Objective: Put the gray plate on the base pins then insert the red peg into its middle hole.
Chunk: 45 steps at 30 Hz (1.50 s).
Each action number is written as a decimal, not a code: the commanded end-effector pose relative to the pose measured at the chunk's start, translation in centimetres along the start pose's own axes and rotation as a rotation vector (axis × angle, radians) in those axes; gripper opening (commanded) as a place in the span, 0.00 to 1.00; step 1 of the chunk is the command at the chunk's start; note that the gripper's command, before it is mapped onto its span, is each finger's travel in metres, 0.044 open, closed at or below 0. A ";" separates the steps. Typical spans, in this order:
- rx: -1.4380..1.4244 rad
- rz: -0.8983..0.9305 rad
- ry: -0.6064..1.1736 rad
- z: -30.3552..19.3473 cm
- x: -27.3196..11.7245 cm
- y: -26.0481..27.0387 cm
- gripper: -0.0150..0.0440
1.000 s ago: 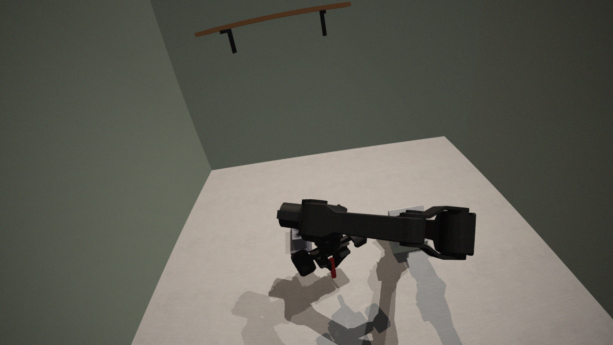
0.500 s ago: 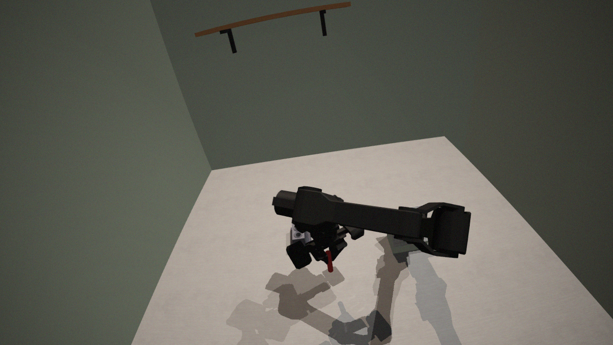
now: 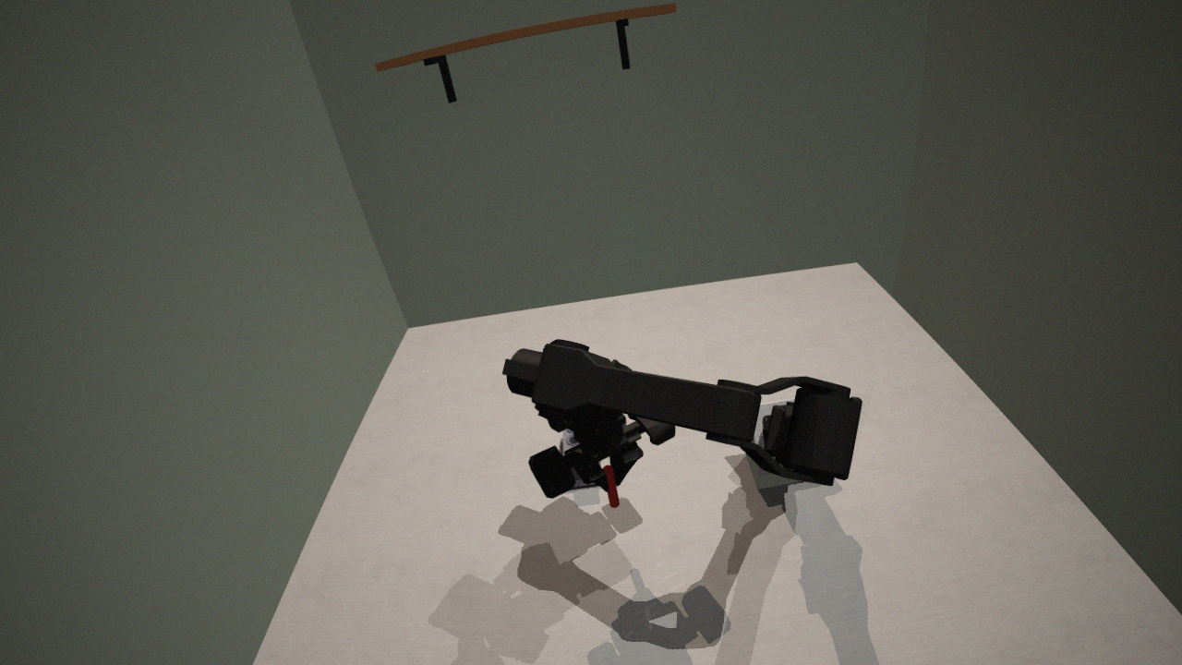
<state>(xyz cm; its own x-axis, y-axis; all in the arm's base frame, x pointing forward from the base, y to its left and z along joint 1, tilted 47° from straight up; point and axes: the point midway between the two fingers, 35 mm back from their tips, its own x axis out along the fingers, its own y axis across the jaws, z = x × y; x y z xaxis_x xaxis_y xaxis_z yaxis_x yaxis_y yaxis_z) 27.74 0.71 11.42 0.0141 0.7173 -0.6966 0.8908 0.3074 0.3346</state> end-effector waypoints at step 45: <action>0.002 -0.006 0.005 15.0 0.4 -0.4 0.25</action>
<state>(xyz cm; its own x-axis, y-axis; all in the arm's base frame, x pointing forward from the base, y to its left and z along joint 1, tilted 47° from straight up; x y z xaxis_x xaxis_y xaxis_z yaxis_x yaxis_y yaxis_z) 34.06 -7.83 2.70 0.0118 0.7190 -0.6949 0.8919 0.3067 0.3324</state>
